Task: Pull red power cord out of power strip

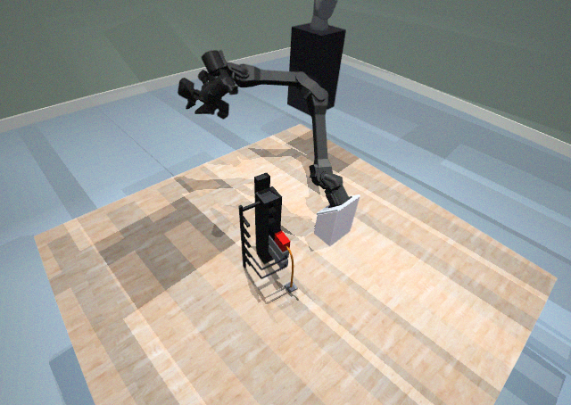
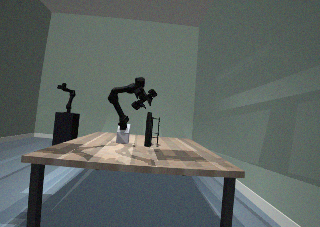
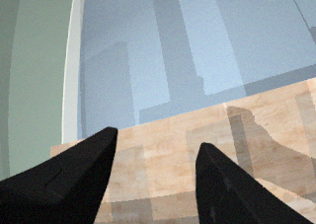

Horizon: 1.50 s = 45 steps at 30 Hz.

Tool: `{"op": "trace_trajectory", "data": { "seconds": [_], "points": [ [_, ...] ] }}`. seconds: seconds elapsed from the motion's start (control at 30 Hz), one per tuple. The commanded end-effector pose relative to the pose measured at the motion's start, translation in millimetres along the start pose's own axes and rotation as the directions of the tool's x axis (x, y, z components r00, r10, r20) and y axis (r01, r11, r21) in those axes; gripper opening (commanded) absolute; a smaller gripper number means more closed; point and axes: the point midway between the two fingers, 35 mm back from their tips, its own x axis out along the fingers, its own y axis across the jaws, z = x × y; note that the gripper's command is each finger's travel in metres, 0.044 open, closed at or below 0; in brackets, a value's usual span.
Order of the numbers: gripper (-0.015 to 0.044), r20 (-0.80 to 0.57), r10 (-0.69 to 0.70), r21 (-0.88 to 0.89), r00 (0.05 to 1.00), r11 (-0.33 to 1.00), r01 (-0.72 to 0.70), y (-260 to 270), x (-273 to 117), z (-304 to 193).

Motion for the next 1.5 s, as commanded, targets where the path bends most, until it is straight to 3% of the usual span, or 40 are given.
{"op": "trace_trajectory", "data": {
  "seconds": [0.0, 0.33, 0.5, 0.7, 0.93, 1.13, 1.33, 1.47],
  "points": [
    [0.0160, -0.140, 0.029, -0.185, 0.990, 0.981, -0.054, 16, 6, -57],
    [0.0160, -0.491, 0.061, -0.579, 0.869, 0.723, -0.378, 47, -24, -206],
    [0.0160, -0.632, 0.021, -0.671, 0.775, 0.485, -0.560, 48, -56, -278],
    [0.0160, -0.747, -0.078, -0.664, 0.660, 0.142, -0.734, 32, -105, -355],
    [0.0160, -0.803, -0.241, -0.475, 0.544, -0.292, -0.830, -8, -170, -429],
    [0.0160, -0.760, -0.398, -0.206, 0.513, -0.602, -0.772, -58, -219, -475],
    [0.0160, -0.631, -0.546, 0.077, 0.551, -0.751, -0.656, -119, -243, -495],
    [0.0160, -0.507, -0.617, 0.313, 0.602, -0.782, -0.538, -160, -255, -498]
  ]
}}
